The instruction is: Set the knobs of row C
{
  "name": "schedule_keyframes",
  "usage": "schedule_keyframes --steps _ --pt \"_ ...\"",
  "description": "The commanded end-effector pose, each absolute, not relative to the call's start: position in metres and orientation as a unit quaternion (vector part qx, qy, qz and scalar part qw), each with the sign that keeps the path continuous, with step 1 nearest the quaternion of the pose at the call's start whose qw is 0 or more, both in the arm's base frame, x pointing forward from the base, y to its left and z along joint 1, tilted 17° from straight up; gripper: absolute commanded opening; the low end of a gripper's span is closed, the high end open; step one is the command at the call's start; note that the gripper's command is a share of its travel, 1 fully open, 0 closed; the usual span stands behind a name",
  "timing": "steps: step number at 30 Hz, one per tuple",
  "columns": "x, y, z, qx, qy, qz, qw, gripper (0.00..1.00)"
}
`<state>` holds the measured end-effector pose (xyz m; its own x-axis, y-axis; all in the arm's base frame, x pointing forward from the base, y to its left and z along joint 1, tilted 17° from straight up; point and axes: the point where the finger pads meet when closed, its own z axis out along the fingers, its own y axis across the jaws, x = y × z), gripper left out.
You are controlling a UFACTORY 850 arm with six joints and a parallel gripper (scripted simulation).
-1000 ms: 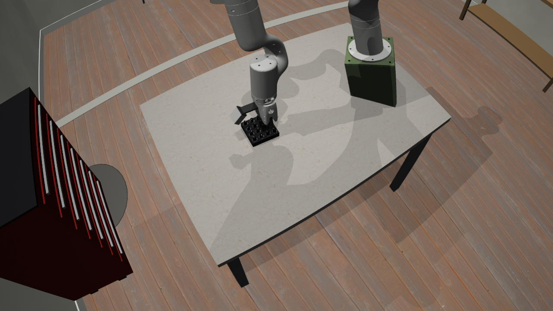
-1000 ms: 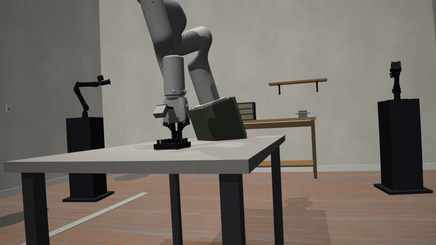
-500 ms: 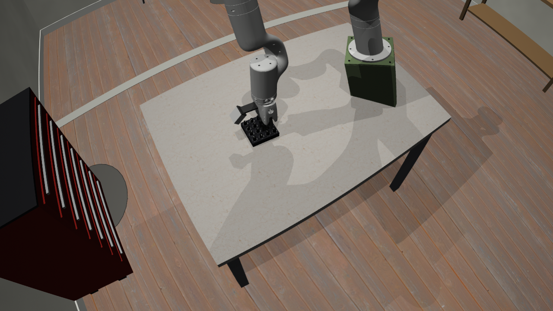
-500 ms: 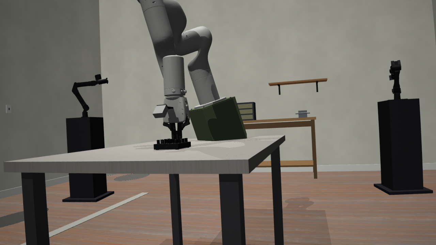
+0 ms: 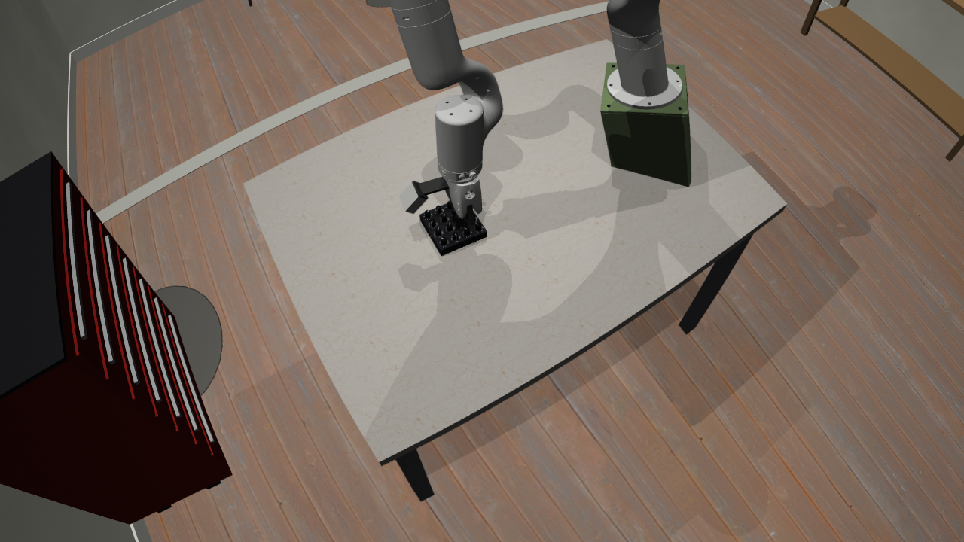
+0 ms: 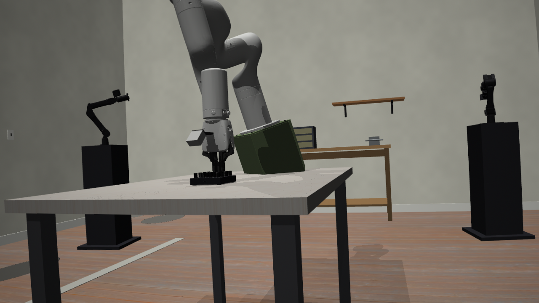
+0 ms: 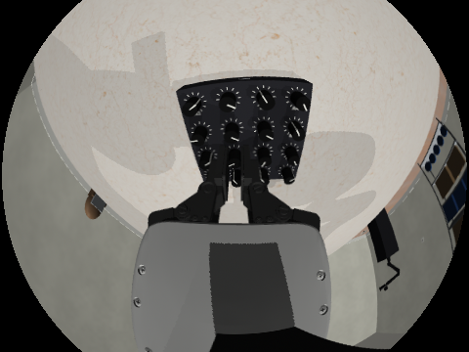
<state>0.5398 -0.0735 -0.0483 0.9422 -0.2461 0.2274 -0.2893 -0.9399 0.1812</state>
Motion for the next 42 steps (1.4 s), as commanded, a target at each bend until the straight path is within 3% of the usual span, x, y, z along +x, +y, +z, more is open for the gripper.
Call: schedule_keyframes --steps 1,42 --pt "0.5404 -0.0733 -0.0477 0.975 -0.166 0.106 0.103 0.08" --pt "0.5404 -0.0733 -0.0477 0.826 -0.544 0.139 0.051 0.08"
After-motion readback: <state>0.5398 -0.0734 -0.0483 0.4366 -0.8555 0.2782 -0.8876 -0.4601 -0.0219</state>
